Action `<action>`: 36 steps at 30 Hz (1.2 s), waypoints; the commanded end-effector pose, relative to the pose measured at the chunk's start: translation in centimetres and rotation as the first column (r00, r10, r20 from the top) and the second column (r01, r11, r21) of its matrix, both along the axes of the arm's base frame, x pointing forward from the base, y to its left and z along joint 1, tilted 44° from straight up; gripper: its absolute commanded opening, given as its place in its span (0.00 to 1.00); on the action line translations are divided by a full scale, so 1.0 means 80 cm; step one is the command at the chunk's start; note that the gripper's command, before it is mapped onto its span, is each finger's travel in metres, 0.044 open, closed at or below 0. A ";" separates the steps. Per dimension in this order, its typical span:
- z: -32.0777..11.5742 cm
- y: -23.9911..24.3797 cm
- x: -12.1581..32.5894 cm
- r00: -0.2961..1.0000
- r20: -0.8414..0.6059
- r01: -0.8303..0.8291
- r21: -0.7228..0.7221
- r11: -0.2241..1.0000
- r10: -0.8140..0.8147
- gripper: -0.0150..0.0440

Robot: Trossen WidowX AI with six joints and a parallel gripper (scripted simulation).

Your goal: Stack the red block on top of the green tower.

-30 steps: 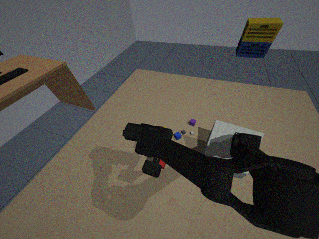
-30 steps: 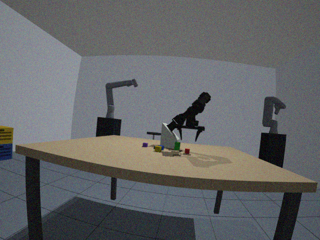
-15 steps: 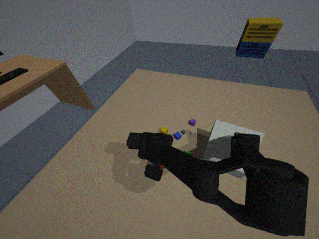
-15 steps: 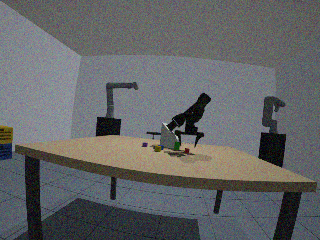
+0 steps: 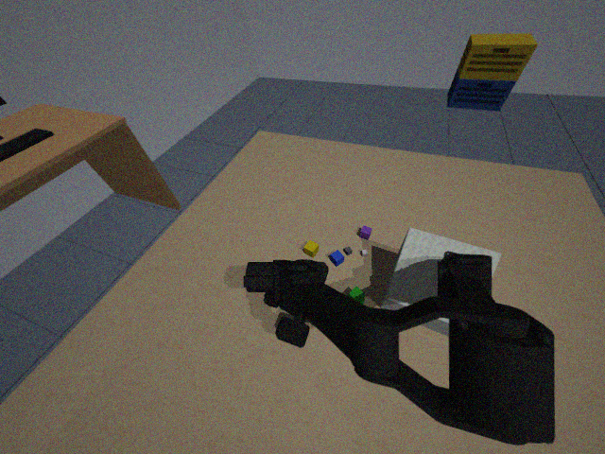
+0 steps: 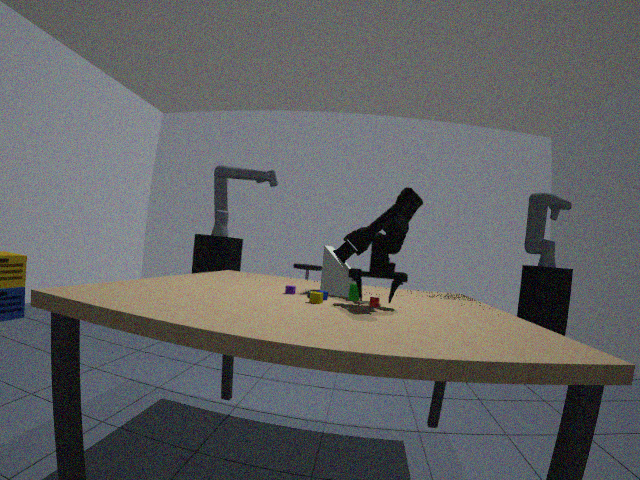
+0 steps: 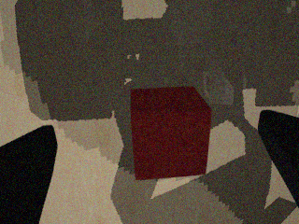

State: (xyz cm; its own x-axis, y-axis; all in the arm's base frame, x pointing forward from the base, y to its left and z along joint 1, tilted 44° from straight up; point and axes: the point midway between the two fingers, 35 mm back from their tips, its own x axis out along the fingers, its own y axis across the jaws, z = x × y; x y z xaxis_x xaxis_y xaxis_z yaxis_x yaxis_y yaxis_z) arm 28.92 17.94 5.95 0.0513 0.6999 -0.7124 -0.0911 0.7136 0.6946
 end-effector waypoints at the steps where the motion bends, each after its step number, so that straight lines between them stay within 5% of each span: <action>1: -0.008 0.003 -0.001 1.000 -0.009 0.005 -0.006 1.000 -0.005 1.00; 15: -0.008 0.004 -0.001 1.000 -0.009 0.005 -0.006 1.000 -0.005 1.00; 27: -0.008 0.004 -0.001 1.000 -0.009 0.005 -0.006 1.000 -0.005 0.47; 33: -0.008 0.004 -0.001 1.000 -0.009 0.005 -0.006 1.000 -0.005 0.40; 36: -0.003 -0.001 -0.001 1.000 -0.009 0.005 -0.007 1.000 -0.005 0.26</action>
State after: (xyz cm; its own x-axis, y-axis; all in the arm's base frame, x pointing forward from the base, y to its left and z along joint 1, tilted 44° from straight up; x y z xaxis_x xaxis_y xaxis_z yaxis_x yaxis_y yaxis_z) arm 28.71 18.15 5.39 0.0437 0.6972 -0.7156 -0.0774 0.7164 0.6933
